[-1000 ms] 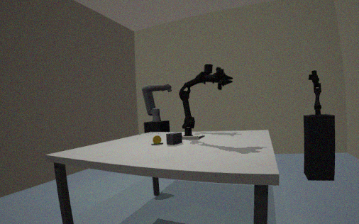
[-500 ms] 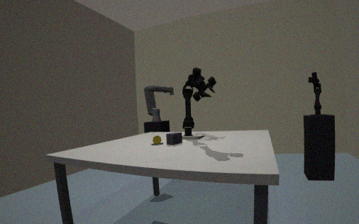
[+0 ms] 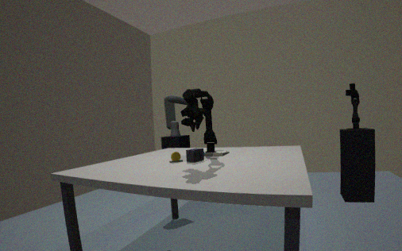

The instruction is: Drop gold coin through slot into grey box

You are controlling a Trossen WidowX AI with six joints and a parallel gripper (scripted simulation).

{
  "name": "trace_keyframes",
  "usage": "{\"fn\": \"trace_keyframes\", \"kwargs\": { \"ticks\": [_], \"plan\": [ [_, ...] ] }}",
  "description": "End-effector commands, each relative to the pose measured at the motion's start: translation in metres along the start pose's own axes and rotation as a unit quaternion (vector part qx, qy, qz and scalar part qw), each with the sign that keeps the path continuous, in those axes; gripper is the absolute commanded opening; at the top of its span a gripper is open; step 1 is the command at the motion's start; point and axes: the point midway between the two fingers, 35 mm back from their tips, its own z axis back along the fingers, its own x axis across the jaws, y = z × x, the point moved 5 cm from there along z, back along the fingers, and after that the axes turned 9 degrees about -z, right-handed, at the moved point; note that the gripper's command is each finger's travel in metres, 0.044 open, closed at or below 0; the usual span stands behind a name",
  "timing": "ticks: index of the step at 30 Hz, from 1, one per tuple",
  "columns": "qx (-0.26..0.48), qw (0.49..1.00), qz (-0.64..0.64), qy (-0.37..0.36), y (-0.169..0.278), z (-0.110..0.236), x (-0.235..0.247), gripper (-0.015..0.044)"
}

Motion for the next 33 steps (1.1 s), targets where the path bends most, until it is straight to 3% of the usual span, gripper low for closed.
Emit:
{"fn": "trace_keyframes", "kwargs": {
  "ticks": [1,10,14,18,33],
  "plan": [
    [0.015,0.996,-0.049,0.076,-0.022,-0.007,-0.049,0.0161],
    [0.078,0.961,-0.152,0.216,-0.051,-0.002,-0.173,0.0161],
    [0.080,0.961,-0.153,0.218,-0.051,-0.003,-0.176,0.0161],
    [0.080,0.961,-0.153,0.218,-0.044,-0.032,-0.185,0.0161],
    [0.080,0.961,-0.153,0.218,-0.039,-0.055,-0.193,0.0161]
  ]
}}
